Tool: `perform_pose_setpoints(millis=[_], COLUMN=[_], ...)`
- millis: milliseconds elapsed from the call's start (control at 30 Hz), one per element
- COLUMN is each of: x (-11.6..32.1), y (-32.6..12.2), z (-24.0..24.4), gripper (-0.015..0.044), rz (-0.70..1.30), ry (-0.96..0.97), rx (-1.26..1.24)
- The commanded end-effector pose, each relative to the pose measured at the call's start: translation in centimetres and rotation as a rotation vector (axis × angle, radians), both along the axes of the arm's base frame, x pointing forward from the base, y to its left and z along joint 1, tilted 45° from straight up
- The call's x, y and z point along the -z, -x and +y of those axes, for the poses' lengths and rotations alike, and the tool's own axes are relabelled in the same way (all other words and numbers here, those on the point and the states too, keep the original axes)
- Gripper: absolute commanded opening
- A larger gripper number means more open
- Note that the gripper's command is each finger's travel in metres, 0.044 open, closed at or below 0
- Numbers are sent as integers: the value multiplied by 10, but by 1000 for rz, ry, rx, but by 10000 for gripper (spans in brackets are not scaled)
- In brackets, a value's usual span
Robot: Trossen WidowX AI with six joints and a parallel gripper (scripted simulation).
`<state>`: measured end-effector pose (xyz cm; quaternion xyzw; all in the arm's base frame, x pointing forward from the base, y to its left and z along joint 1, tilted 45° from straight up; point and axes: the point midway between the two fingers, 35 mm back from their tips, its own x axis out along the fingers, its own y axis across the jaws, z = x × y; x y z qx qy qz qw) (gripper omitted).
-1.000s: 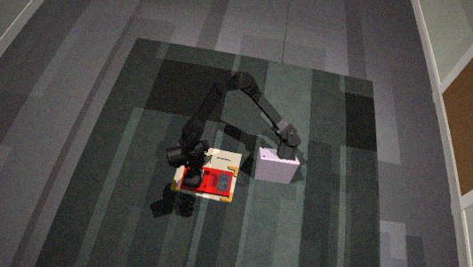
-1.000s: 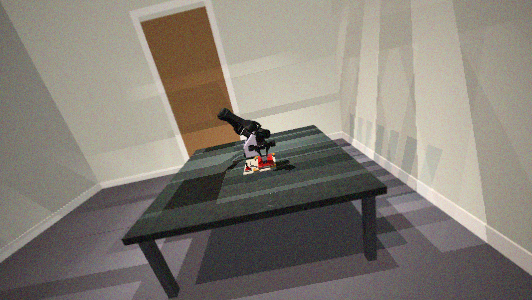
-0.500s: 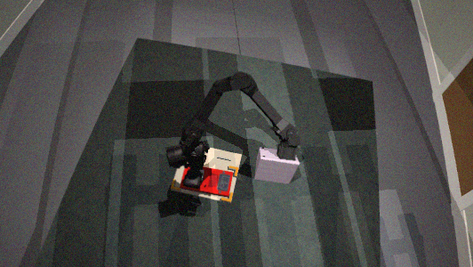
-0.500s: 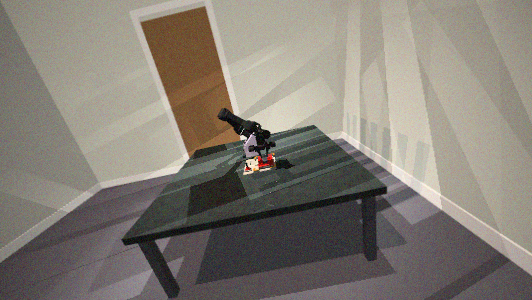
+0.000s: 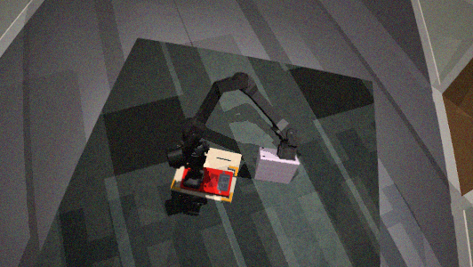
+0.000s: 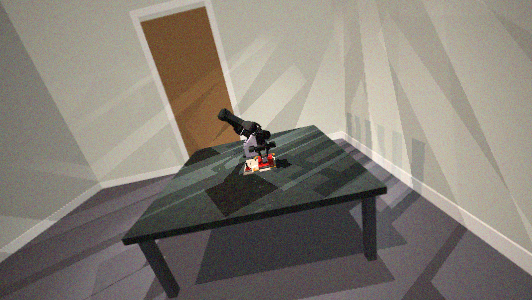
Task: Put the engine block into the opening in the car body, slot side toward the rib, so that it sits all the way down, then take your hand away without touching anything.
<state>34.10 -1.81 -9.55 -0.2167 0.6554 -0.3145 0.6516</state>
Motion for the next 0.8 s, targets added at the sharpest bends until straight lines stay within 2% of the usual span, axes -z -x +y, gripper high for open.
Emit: perform_pose_setpoints(millis=[0, 767], x=[1, 5], y=[0, 0], z=[-1, -5], gripper=[158, 158], rz=[4, 4], ry=[-1, -1], rx=[-4, -4])
